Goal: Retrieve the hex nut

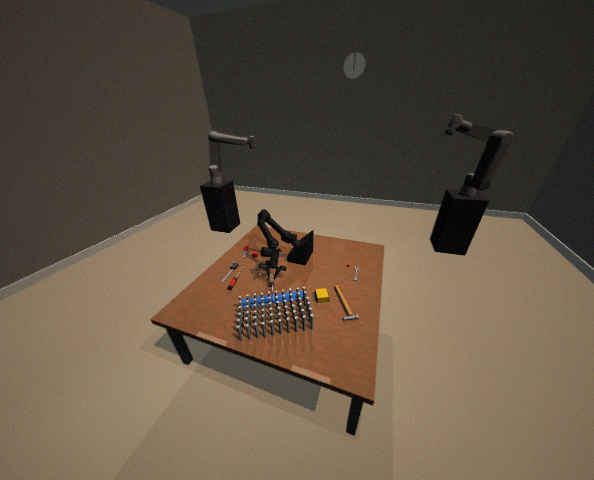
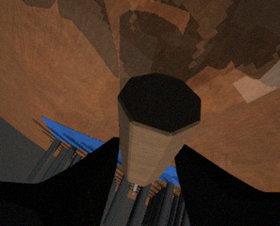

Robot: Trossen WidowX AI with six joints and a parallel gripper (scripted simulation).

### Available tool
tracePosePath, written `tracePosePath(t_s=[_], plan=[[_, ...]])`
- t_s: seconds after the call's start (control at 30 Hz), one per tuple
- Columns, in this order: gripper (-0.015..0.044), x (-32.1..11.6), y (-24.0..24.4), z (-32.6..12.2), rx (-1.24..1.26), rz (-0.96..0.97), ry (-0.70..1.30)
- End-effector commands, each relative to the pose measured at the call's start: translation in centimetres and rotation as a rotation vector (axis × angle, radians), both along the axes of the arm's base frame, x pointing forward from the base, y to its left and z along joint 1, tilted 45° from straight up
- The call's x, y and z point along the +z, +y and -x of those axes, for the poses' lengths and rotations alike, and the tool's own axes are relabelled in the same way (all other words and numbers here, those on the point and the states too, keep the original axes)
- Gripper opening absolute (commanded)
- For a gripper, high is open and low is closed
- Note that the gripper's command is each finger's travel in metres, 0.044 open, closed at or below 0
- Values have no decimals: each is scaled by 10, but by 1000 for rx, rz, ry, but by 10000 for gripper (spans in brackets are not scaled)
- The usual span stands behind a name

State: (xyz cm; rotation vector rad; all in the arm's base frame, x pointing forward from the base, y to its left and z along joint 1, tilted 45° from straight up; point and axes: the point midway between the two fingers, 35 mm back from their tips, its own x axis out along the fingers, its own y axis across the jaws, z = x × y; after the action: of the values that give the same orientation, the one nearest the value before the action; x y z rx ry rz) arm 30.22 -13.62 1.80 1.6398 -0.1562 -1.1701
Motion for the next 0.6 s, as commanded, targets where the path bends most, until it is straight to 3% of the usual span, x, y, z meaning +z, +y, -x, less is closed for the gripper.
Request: tracePosePath(t_s=[0.0,0.57], plan=[[0,-1,1,-5,-3,-3,-7],[0,-4,4,-14,-3,-5,-7]])
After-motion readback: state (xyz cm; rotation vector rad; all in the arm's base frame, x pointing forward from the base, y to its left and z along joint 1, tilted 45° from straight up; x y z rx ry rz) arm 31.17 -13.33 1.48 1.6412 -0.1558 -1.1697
